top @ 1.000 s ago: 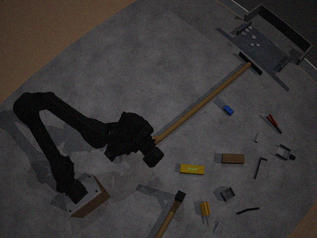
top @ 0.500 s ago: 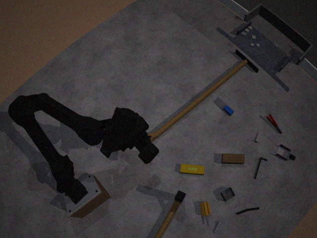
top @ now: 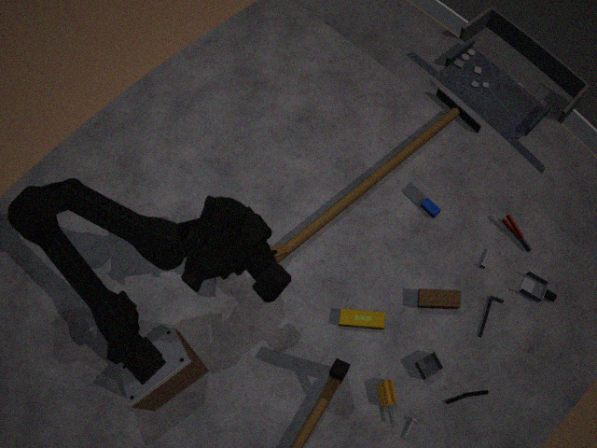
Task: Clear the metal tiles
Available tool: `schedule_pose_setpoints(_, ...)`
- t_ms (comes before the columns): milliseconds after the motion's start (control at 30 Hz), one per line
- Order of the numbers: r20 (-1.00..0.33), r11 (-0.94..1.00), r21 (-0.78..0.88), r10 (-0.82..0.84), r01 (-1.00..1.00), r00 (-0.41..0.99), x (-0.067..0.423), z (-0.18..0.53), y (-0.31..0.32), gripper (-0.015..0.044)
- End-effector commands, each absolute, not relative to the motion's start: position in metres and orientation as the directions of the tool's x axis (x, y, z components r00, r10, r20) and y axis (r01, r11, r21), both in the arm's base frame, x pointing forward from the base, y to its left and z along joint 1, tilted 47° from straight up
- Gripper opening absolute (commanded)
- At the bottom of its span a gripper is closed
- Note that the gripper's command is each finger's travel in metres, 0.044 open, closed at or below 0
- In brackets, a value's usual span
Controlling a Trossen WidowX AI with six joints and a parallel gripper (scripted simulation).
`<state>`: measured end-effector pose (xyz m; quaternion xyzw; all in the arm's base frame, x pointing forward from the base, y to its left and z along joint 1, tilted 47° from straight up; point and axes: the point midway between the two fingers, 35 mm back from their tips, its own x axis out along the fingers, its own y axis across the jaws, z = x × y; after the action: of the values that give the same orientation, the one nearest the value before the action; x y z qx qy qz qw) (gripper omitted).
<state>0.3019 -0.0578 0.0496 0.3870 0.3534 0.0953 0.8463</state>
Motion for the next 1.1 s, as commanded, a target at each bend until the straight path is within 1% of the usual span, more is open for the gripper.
schedule_pose_setpoints(0,-0.519,0.686,0.720,0.431,0.106,0.738,0.303,0.055,-0.057,0.0000)
schedule_pose_setpoints(1067,-0.512,0.688,0.720,0.437,0.092,0.740,0.348,0.065,-0.060,0.0000)
